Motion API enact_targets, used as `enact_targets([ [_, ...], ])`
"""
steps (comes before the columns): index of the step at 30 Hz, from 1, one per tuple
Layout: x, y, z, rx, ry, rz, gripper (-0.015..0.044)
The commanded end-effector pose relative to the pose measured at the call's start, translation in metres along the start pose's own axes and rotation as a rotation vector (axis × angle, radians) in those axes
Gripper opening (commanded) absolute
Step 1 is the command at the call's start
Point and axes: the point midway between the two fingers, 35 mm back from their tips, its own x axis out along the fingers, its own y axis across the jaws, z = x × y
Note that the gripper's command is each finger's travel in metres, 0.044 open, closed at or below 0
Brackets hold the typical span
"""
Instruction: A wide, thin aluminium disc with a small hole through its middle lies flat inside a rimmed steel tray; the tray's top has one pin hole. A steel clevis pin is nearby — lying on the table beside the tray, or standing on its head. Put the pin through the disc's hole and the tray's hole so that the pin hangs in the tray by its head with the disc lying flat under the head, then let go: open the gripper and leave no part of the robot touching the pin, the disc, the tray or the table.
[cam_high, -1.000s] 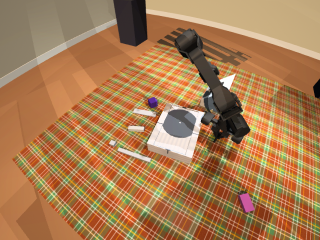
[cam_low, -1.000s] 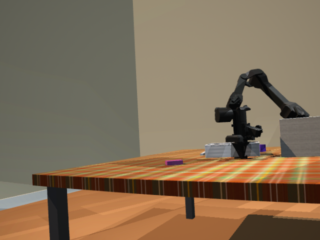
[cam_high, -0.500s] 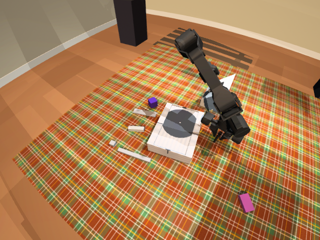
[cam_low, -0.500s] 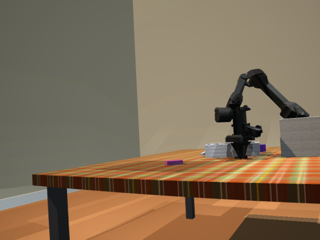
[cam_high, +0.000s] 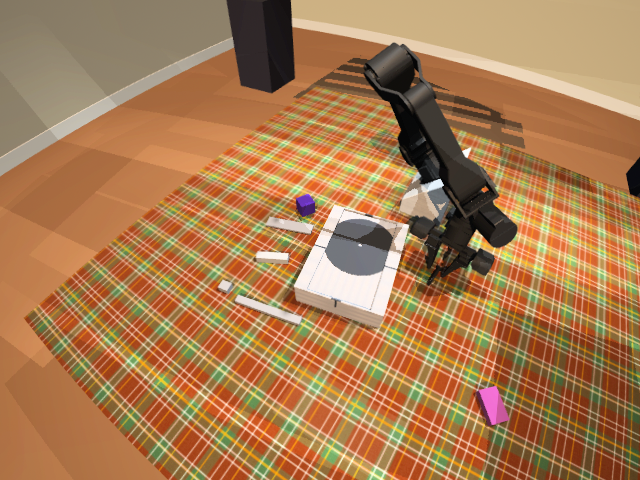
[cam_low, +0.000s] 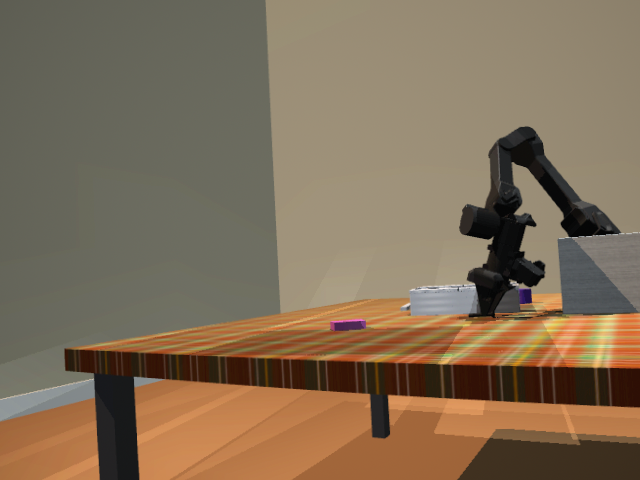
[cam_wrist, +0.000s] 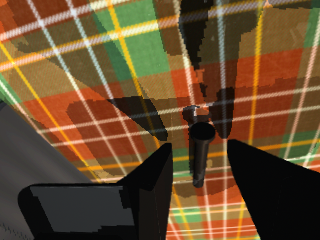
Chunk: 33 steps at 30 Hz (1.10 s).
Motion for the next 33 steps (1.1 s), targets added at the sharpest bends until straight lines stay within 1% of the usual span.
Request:
enact_targets([
  [1,-0.0029,-0.0001,-0.0052,0.015,0.037,-0.008,0.0160],
  [13,0.0059,0.0000,-0.0020,0.015,0.037,-0.007,0.0160],
  [33,0.0061,0.0000,-0.0019,0.015,0.037,-0.007,0.0160],
])
